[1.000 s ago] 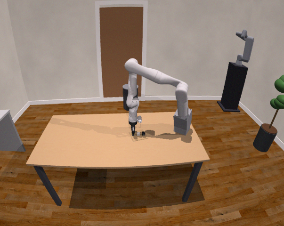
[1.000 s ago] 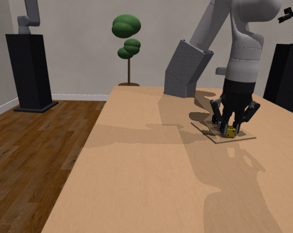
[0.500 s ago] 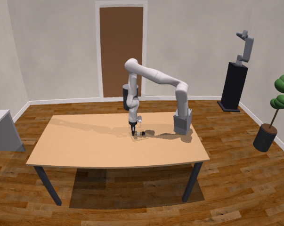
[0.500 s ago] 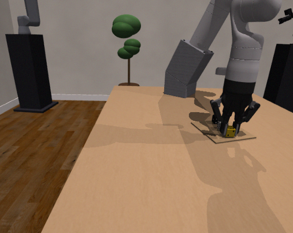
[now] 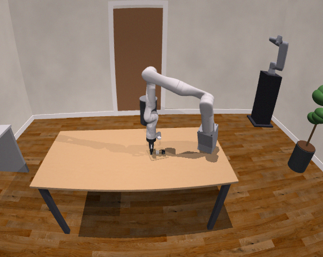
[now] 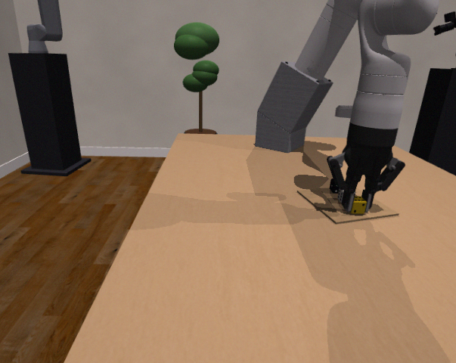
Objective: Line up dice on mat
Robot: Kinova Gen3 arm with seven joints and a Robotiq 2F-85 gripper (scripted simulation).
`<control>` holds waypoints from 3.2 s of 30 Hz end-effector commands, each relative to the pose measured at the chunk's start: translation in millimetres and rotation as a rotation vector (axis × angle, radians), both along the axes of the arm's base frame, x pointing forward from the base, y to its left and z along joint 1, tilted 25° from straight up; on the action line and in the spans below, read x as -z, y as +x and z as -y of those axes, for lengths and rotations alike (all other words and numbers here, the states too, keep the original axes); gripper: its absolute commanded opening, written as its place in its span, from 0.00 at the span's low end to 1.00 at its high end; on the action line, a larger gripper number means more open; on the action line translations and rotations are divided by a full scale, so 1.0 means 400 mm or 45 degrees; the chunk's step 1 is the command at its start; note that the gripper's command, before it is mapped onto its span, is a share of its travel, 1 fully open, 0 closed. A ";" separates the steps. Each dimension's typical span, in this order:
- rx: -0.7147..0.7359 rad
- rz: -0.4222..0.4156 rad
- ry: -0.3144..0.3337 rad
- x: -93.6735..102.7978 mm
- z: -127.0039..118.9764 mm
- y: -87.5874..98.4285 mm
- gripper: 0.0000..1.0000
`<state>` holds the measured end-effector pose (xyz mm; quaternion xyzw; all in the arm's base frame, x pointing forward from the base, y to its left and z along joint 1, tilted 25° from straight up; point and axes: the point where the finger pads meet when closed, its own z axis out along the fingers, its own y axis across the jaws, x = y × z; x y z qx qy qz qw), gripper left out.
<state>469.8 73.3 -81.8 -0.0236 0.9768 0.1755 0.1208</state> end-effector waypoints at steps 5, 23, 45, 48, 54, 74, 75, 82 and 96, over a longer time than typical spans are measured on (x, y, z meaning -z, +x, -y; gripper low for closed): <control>0.001 0.001 0.000 0.003 -0.001 0.002 0.21; 0.001 0.001 0.000 0.005 -0.002 0.002 0.21; 0.001 0.001 0.000 0.005 -0.002 0.002 0.21; 0.001 0.001 0.000 0.005 -0.002 0.002 0.21; 0.001 0.001 0.000 0.005 -0.002 0.002 0.29; 0.001 0.001 0.000 0.005 -0.001 0.002 0.41; 0.001 0.001 0.000 0.003 -0.001 0.002 0.41; 0.001 0.001 0.000 -0.021 0.009 -0.004 0.41; 0.001 0.001 0.000 -0.177 0.068 -0.044 0.41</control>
